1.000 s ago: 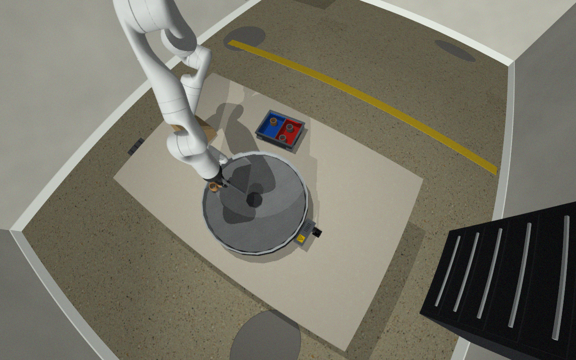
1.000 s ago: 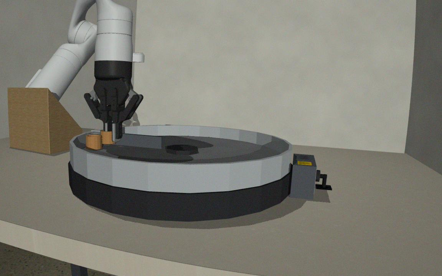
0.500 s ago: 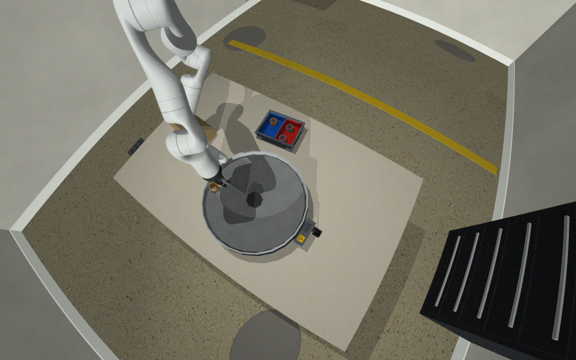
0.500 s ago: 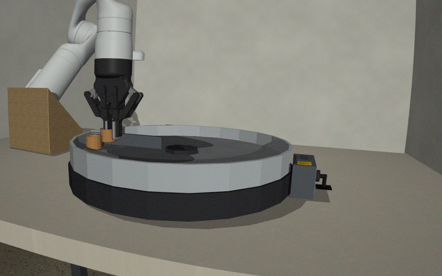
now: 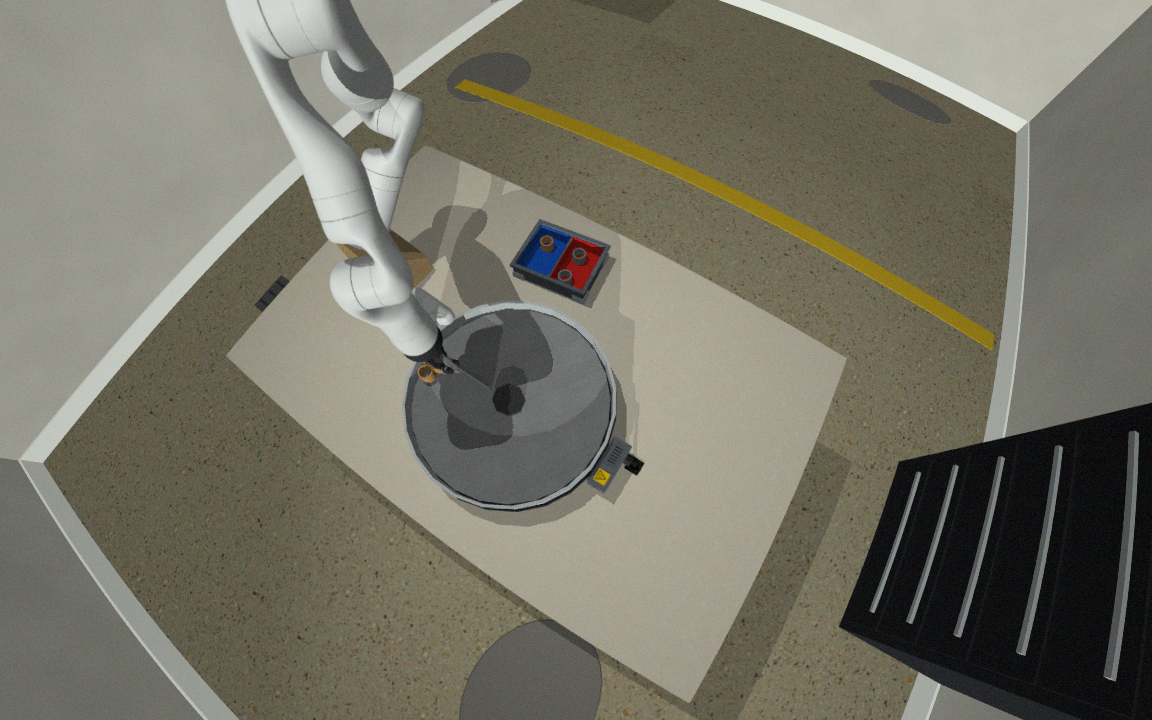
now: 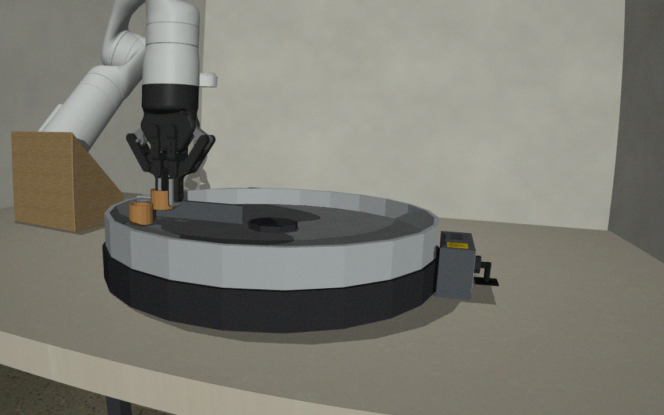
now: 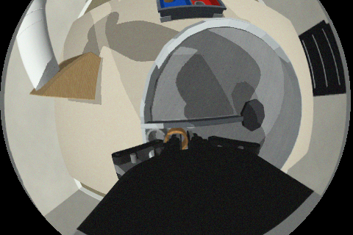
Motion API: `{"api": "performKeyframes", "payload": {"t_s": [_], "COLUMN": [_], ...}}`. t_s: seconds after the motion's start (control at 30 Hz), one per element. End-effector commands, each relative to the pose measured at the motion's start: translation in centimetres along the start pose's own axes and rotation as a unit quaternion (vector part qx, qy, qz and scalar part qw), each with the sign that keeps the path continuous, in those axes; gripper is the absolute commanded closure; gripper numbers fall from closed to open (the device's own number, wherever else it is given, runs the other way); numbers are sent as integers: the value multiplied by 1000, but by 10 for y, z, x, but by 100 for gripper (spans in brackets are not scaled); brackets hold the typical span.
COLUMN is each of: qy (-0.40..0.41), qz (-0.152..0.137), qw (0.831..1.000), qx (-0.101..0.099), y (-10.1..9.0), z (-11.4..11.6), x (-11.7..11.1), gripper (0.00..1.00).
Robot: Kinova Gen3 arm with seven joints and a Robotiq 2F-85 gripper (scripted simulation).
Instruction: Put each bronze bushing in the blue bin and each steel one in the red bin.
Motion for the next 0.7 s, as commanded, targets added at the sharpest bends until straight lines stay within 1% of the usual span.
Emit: {"api": "performKeyframes", "payload": {"t_s": [0.0,0.67], "qy": [0,0], "qz": [-1,-1], "qw": [1000,1000], "qx": [1,1], "y": [-2,-7], "z": [0,0], "x": [0,0], "gripper": [100,100]}}
Point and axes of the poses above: the point where the finger pads meet when closed, its own y axis out along the fingers, its own z axis across the jaws, x = y × z, the point moved 9 cm from there along -y, back along the fingers, and after that the axes turned 14 degrees about y, right-handed, at the moved point
